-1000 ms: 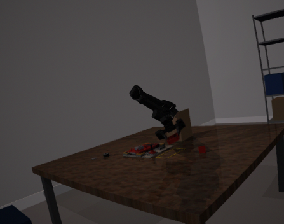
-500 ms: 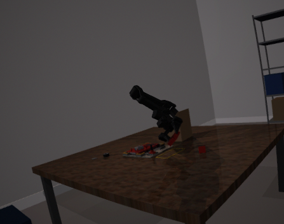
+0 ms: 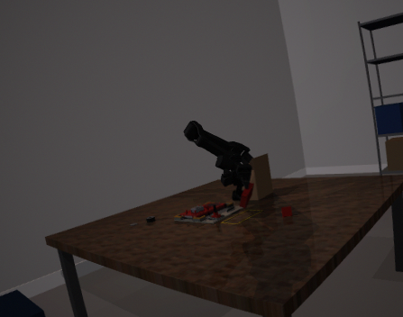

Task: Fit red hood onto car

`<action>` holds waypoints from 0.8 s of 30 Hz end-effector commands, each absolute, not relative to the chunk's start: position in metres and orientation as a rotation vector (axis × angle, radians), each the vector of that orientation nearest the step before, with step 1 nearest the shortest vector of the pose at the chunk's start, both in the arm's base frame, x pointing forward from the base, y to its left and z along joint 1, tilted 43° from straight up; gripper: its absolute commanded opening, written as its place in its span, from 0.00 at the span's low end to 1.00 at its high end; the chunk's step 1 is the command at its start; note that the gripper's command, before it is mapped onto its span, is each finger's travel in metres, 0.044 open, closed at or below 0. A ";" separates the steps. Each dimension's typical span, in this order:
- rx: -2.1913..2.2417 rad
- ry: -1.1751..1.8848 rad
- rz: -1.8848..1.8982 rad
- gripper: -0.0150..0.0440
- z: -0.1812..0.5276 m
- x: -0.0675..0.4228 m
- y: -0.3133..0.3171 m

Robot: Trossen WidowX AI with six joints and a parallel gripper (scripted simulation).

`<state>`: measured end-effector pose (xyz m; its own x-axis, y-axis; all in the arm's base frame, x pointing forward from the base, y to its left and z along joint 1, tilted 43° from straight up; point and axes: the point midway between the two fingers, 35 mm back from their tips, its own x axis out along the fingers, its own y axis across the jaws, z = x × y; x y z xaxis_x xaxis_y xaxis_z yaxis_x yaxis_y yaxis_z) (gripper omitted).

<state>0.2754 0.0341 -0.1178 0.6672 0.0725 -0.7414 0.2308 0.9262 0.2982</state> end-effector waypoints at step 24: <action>1.102 0.782 -0.423 0.25 -0.119 0.275 0.033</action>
